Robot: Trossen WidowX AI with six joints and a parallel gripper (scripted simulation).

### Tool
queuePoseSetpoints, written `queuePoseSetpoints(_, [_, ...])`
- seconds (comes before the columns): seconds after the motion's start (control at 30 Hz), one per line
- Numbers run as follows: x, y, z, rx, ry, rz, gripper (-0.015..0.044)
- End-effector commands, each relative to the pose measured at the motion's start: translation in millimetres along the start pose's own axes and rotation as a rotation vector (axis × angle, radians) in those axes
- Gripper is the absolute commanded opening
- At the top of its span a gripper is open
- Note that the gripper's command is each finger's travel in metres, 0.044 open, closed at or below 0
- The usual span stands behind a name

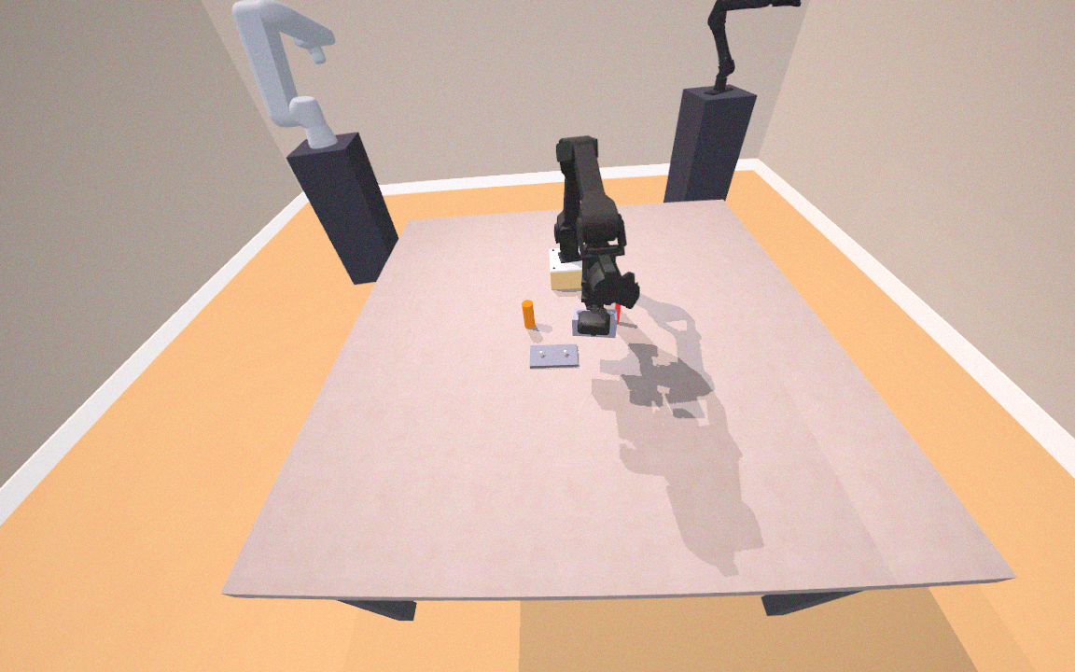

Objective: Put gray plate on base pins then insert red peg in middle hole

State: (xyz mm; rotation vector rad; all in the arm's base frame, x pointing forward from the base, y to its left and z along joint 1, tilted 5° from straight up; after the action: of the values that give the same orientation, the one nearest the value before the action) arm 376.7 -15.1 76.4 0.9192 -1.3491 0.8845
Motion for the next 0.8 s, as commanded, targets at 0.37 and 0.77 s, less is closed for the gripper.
queuePoseSetpoints(0.37, [-23.5, -7.0, 42.6, 0.060, 0.011, -0.005, 0.0000])
queuePoseSetpoints(0.77, [-41.1, -8.9, 77.4, 0.107, 0.015, -0.006, 0.0000])
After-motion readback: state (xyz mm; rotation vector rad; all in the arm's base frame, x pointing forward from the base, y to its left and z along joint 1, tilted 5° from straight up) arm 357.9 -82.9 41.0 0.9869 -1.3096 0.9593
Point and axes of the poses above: the point midway between the two fingers, 35 mm back from their tips, its own x axis back along the fingers, its own y axis across the jaws, z = x × y, the point moved 1 cm from there along x, back along the fingers, and after that the axes turned 7 degrees about -x, right-handed, at the moved point
